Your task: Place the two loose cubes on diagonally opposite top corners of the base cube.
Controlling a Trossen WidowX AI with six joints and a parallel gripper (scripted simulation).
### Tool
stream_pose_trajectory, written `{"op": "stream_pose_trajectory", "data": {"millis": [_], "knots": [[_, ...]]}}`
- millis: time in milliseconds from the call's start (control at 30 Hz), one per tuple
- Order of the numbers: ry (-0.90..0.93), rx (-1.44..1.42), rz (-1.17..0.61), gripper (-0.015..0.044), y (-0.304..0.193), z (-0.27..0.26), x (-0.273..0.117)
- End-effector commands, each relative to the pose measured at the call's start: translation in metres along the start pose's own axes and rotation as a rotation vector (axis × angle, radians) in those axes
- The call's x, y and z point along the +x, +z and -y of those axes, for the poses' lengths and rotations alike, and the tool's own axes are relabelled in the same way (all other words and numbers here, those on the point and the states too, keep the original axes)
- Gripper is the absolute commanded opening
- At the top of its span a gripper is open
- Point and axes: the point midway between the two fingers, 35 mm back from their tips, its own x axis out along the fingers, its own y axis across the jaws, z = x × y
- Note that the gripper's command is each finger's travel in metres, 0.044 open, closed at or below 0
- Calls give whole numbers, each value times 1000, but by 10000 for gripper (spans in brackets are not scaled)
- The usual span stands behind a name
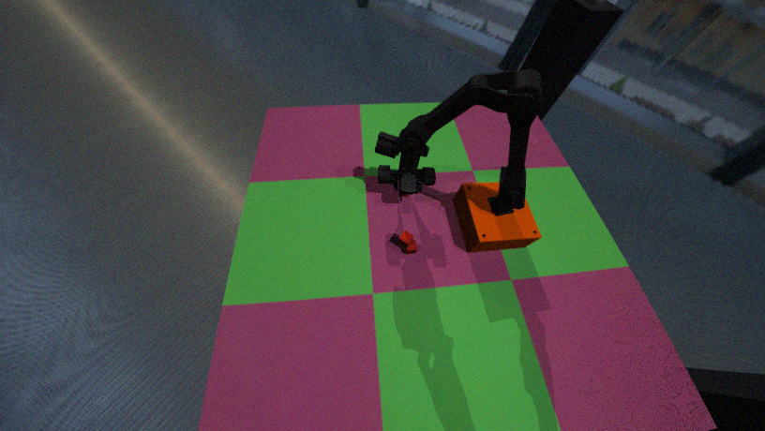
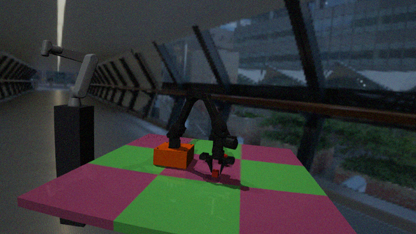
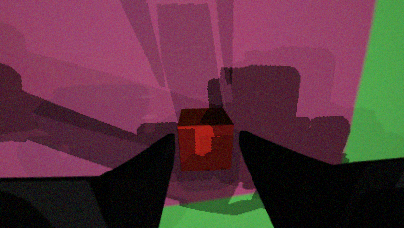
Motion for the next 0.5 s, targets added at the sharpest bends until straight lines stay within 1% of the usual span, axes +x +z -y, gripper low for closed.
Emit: {"op": "stream_pose_trajectory", "data": {"millis": [0, 33, 67, 267, 467], "knots": [[5, -1, -1, 134, 0, -2, 2], [5, -1, -1, 107, 0, -2, 2], [5, -1, -1, 105, 0, -2, 2], [-20, 28, -9, 105, 0, 3, -1], [-20, 28, -9, 105, -1, 6, -18]]}}
